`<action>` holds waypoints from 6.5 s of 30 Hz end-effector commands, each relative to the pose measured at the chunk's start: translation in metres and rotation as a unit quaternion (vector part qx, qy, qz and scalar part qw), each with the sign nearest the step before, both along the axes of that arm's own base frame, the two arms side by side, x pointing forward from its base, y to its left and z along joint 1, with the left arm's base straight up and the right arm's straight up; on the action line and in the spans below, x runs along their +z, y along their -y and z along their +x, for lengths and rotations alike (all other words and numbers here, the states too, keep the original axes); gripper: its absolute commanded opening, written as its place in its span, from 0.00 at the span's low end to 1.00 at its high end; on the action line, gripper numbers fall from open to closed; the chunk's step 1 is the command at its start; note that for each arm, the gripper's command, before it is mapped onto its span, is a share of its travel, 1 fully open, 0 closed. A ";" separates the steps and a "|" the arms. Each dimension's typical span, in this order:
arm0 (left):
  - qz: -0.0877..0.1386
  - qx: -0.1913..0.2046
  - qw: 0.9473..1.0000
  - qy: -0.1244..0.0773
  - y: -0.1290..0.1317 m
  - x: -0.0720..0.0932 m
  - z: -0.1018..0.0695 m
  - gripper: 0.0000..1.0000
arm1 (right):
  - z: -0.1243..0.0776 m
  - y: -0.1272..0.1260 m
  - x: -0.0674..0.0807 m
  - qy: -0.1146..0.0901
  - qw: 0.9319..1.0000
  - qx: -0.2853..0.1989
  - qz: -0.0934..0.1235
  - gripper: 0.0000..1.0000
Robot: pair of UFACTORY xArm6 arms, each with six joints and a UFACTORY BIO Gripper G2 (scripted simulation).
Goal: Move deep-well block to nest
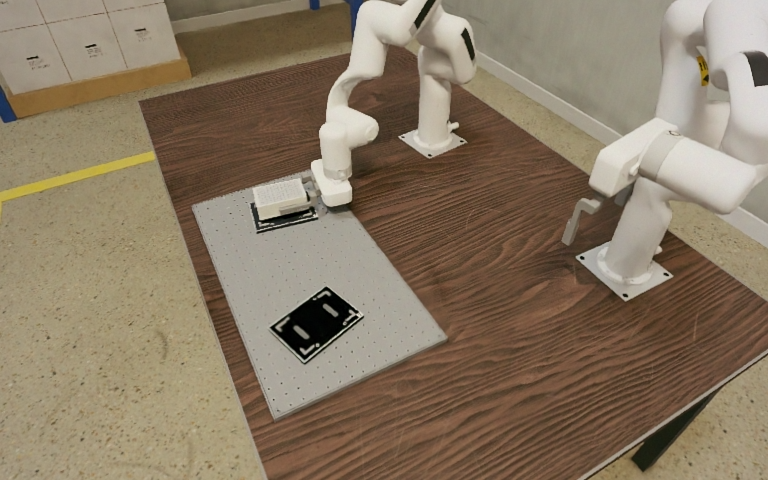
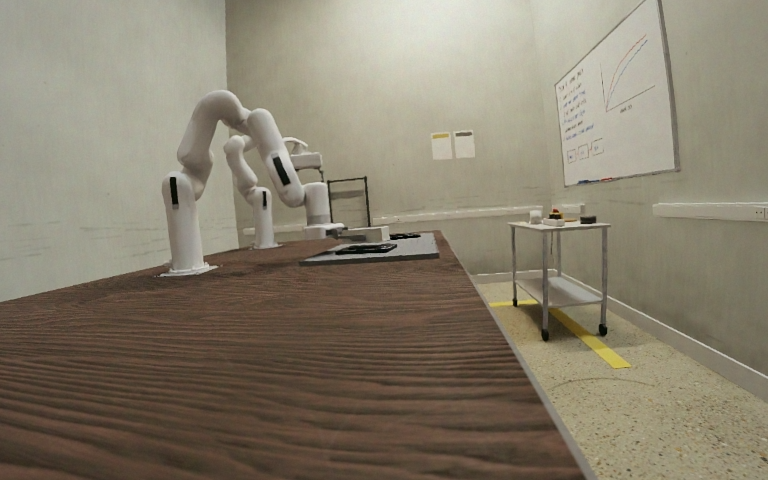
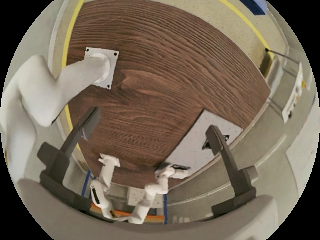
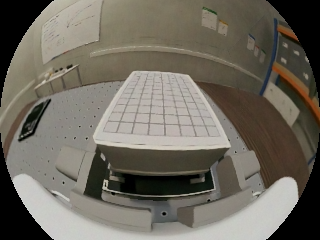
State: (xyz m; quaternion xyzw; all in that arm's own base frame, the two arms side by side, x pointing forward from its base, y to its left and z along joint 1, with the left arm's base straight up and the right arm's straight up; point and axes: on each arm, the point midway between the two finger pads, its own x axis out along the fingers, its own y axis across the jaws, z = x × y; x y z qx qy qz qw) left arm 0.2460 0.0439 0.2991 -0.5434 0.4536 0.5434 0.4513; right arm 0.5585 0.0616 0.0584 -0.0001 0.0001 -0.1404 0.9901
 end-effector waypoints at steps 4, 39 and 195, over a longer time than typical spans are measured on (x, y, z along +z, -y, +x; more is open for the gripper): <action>0.001 0.000 1.000 0.001 0.000 0.001 0.000 1.00 | 0.001 0.000 0.005 0.002 1.000 0.000 0.000 0.00; 0.001 0.000 1.000 0.001 0.000 0.001 0.000 1.00 | 0.001 0.000 0.049 0.002 1.000 0.000 0.001 0.00; 0.001 0.000 1.000 0.001 0.000 0.001 0.000 1.00 | 0.115 -0.370 0.067 0.003 0.974 0.226 0.001 0.00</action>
